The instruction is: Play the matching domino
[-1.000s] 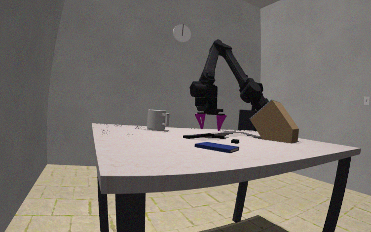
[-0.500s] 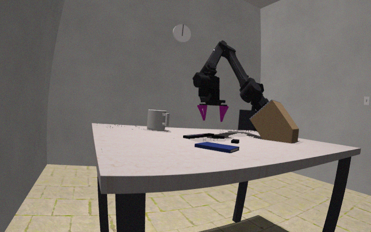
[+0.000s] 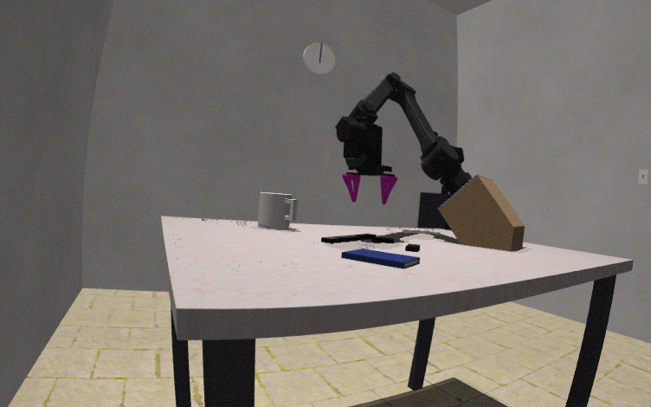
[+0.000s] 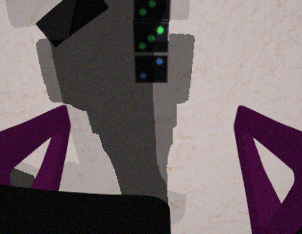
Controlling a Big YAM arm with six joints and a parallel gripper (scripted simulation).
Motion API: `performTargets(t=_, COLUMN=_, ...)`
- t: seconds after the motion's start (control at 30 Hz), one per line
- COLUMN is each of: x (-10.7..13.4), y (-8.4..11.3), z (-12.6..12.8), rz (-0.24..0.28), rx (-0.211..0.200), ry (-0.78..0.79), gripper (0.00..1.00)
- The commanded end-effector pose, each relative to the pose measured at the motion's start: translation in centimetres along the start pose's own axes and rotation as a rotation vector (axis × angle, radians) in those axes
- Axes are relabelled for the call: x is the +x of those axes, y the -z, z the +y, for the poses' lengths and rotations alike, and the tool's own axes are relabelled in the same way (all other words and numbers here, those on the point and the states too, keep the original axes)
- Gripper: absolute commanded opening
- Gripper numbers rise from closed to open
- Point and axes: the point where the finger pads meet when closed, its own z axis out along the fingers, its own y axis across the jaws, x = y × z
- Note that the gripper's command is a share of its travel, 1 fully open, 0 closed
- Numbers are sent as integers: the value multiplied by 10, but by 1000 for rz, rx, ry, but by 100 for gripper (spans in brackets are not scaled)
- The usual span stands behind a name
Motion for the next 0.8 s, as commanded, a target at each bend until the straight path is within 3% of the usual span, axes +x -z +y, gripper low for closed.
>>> performTargets(t=0.0, x=-1, y=1, z=0, rz=-7, rx=1, ry=8, gripper=94)
performTargets(t=0.77, x=-2, y=2, z=-1, rz=-6, rx=2, ry=-2, gripper=94)
